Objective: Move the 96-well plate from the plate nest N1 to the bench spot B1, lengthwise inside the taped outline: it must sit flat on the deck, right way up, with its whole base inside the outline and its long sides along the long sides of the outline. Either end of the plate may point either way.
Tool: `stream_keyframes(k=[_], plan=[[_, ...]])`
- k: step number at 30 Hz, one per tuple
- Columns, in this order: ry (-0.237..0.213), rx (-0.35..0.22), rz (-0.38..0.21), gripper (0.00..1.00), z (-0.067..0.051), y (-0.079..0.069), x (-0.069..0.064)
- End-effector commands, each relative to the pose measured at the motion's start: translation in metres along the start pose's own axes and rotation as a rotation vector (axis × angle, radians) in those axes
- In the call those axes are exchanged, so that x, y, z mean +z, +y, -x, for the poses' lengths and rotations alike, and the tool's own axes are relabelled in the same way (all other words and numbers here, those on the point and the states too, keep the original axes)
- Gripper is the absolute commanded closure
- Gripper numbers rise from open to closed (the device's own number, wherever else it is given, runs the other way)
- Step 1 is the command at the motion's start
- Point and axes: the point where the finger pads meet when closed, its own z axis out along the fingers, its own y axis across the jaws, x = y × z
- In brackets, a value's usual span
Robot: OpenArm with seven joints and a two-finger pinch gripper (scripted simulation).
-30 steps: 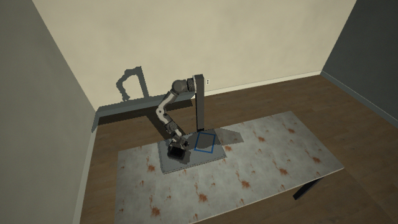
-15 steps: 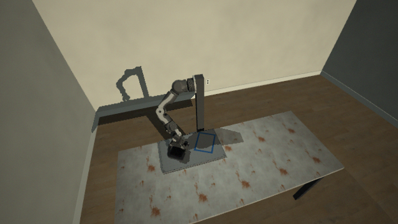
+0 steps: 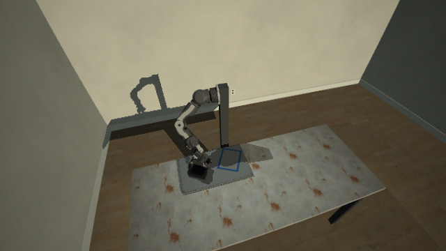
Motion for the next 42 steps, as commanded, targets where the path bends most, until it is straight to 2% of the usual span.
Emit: stream_keyframes(k=[1,25,30,42], plan=[[0.001,0.000,-0.003,0.23,0.0001,0.0000,-0.0003],[0.005,-0.003,-0.003,0.23,-0.0038,-0.0019,0.0024],[0.002,0.000,-0.002,0.23,0.0002,0.0003,-0.0005],[0.002,0.000,-0.002,0.23,0.0002,0.0003,-0.0005]])
